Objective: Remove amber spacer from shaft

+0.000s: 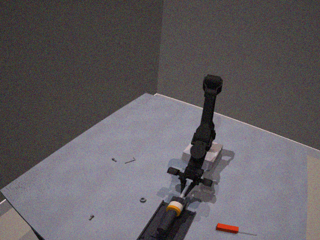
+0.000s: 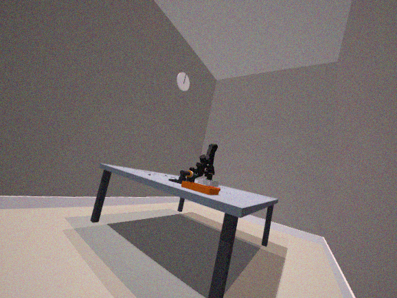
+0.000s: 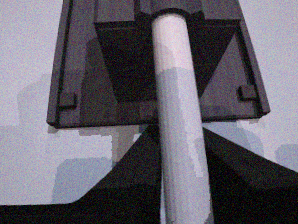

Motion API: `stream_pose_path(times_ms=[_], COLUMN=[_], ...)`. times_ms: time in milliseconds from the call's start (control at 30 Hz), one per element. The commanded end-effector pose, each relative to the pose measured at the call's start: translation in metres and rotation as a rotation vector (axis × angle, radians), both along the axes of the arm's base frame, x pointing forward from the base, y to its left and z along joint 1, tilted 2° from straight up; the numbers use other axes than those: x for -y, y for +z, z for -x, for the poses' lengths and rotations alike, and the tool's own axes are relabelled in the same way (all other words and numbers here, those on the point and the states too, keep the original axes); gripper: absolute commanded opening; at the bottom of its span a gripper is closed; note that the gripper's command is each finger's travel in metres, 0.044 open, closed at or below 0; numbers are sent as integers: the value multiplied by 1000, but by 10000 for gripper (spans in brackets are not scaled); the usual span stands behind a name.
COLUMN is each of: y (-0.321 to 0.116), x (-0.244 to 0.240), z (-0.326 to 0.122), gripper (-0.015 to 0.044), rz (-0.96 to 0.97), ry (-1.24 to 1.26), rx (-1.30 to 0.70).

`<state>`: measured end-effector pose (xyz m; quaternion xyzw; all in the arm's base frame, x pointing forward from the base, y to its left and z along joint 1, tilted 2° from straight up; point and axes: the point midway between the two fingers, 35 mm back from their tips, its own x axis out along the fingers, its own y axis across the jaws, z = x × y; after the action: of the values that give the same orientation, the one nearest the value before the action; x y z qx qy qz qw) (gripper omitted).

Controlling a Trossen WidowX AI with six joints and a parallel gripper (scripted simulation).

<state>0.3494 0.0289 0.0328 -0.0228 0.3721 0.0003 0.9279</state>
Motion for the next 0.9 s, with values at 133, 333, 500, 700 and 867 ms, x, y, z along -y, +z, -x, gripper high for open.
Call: stream_pose_path(times_ms=[133, 333, 500, 700, 867], y=[0, 0, 0, 0, 0], x=[0, 0, 0, 0, 0], z=[1, 2, 3, 3, 4], gripper=[0, 0, 0, 0, 0], rz=[-1, -1, -1, -1, -1], ry=[-3, -3, -3, -3, -3], rx=[0, 0, 0, 0, 0])
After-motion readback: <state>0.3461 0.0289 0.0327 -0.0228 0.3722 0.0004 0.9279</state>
